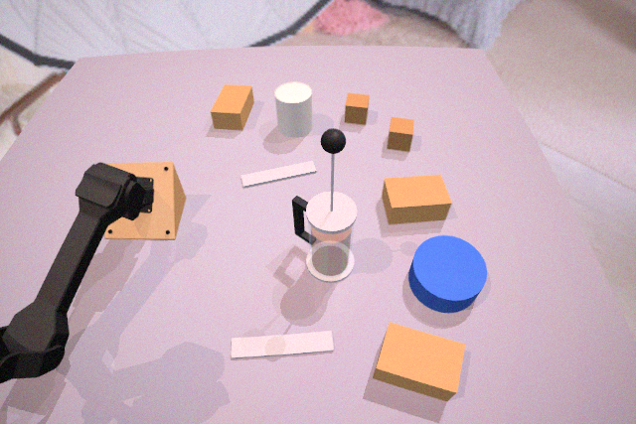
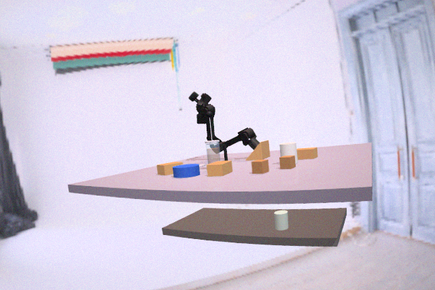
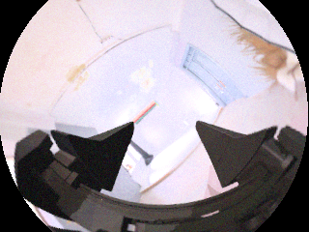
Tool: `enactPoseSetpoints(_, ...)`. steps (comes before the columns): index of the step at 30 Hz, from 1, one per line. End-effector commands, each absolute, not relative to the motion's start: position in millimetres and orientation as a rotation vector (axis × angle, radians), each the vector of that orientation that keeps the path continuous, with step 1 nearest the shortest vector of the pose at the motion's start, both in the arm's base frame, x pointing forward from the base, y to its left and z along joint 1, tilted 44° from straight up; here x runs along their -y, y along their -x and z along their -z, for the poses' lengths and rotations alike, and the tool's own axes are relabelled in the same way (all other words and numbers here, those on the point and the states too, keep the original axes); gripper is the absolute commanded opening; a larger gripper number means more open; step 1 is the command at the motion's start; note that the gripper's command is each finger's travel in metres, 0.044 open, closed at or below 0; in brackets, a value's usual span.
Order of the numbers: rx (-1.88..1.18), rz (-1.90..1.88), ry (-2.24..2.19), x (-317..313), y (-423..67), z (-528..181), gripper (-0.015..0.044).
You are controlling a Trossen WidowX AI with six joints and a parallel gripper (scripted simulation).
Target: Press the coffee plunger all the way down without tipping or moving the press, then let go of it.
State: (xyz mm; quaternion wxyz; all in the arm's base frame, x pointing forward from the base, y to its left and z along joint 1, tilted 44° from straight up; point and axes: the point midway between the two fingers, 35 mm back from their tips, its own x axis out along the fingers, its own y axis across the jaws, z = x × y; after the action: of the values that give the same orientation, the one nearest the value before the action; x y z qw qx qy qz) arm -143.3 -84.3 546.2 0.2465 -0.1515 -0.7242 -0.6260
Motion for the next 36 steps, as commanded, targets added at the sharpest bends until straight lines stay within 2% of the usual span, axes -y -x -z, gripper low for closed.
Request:
enactPoseSetpoints(1,1.982,1.688,0.417,83,142,-548,0.0426)
enactPoseSetpoints(2,1.995,1.65,0.423,80,141,-551,0.044)
enactPoseSetpoints(10,2.095,1.132,0.542,21,110,-587,0.044)
enactPoseSetpoints(16,2.027,0.495,0.623,-53,61,-616,0.044)
enactPoseSetpoints(22,1.95,0.306,0.691,-92,35,-616,0.044)
enactPoseSetpoints(28,1.68,-0.121,0.723,-157,-22,-608,0.044)
enactPoseSetpoints(36,1.086,-0.546,0.702,-240,-116,-554,0.044)
